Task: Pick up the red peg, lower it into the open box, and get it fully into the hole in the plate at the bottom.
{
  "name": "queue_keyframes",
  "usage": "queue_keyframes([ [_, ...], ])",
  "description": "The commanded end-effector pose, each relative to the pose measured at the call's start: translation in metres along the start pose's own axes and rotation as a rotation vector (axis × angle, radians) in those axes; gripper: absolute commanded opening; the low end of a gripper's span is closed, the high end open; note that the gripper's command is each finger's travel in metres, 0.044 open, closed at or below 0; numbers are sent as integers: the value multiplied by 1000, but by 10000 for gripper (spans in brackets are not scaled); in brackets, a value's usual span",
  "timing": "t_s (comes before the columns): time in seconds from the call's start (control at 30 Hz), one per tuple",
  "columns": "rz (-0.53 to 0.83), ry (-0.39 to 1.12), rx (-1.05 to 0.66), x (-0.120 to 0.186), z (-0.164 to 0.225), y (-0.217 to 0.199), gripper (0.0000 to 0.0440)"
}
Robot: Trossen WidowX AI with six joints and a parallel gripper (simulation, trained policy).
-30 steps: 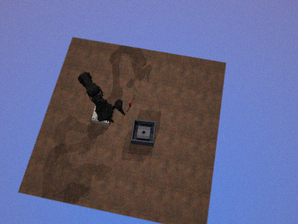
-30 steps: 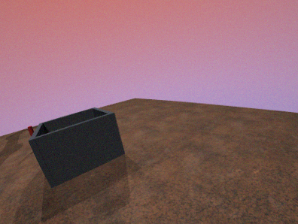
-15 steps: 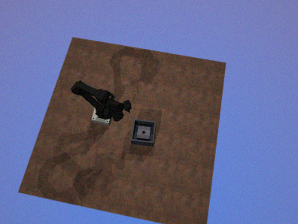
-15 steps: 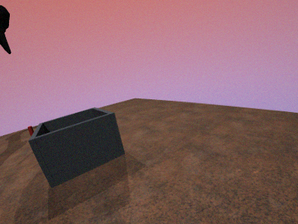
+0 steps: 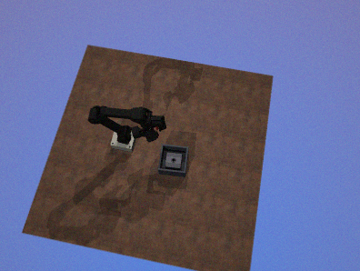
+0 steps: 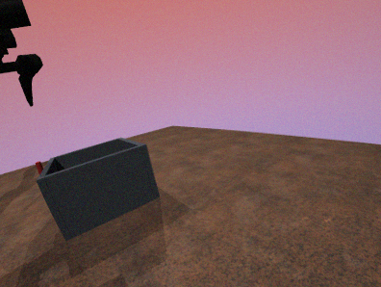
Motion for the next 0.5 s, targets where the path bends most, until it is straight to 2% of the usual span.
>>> queue_keyframes([
  [0.0, 76, -3, 1, -19, 16, 7, 440],
  [0.47, 213, -40, -4, -76, 64, 17, 440],
])
Point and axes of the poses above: the point midway between the two fingers, 35 mm back from their tips, its own x axis back along the fingers, its own y axis across the jaws, z = x × y, the point moved 8 cm from there along x, back along the fingers, and after that the axes turned 10 degrees about -x, right-handed, at the moved point
